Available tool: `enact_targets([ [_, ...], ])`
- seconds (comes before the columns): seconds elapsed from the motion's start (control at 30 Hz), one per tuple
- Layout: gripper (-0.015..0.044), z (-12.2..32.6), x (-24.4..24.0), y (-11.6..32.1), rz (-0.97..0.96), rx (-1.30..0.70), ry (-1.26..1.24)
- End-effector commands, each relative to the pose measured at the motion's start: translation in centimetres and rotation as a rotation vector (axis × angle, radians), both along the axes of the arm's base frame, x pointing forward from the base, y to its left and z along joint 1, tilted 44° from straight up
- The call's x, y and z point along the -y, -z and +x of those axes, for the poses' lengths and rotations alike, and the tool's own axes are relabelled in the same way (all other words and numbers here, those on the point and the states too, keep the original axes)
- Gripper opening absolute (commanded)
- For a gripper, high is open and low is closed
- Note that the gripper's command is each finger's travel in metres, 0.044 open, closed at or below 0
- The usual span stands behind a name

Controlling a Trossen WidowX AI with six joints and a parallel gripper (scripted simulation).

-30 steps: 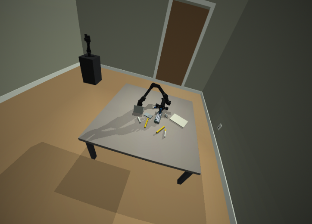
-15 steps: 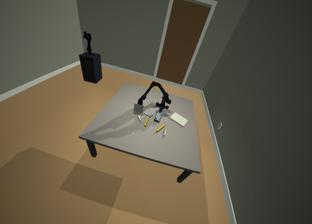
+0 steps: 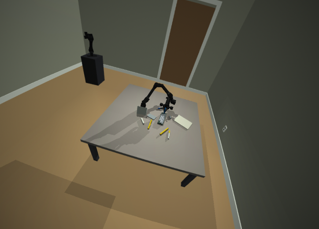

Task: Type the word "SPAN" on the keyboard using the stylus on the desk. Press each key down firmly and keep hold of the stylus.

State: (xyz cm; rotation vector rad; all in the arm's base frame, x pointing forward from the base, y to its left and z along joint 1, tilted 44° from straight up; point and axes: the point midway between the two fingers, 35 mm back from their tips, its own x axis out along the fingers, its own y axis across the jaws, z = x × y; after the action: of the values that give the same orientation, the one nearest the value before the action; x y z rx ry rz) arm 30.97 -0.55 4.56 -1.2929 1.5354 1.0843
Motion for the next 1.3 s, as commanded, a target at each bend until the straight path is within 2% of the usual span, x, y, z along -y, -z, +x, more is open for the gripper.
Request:
enact_targets([
  [0.0,0.0051,0.0,0.0,0.0,0.000,0.001,0.003],
  [0.07,0.0038,0.0,0.0,0.0,0.000,0.001,0.003],
  [0.13,0.0000,-0.1,0.1,0.1,0.000,0.001,0.002],
  [0.53,0.0000,-2.5,2.4,1.6,-0.006,-0.005,-0.006],
  [0.97,0.0000,-2.6,1.0,3.0,-0.006,-0.005,-0.006],
  [1.07,0.0079,-2.6,0.9,3.2,-0.005,-0.005,-0.006],
  [1.27,0.0081,-2.6,0.8,3.3,-0.005,-0.005,-0.006],
])
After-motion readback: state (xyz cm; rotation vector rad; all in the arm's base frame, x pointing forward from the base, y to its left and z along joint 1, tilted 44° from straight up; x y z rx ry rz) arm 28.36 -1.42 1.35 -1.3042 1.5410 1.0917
